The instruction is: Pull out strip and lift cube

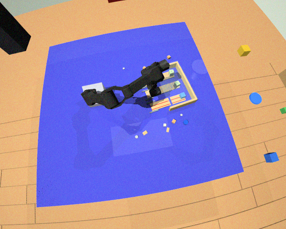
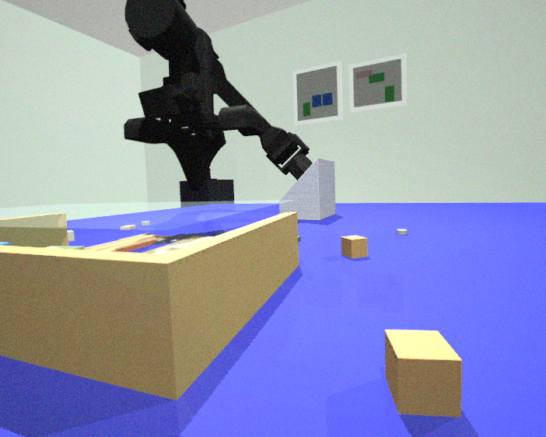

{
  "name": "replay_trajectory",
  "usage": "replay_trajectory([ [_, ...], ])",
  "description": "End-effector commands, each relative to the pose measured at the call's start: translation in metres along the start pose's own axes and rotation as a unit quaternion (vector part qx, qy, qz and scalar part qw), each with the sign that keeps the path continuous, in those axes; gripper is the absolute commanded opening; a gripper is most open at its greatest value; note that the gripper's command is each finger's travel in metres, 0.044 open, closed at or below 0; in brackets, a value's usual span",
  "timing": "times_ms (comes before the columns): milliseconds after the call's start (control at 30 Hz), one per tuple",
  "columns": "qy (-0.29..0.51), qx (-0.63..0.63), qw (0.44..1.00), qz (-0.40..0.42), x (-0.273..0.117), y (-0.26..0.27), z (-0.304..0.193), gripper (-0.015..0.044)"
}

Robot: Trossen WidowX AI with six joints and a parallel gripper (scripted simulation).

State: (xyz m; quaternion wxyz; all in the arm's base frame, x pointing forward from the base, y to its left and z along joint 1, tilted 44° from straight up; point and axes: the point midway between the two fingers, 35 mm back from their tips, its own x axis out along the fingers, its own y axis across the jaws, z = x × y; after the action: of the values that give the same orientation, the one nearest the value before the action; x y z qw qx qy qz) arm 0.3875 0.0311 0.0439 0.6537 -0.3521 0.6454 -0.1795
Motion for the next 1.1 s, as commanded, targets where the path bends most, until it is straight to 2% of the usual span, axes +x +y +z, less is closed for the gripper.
replay_trajectory([
  [0, 0.005, 0.0, 1.0, 0.003, 0.005, 0.002, 0.0, 0.0],
  [1067, 0.005, 0.0, 1.0, 0.003, 0.057, 0.0, -0.003, 0.0],
])
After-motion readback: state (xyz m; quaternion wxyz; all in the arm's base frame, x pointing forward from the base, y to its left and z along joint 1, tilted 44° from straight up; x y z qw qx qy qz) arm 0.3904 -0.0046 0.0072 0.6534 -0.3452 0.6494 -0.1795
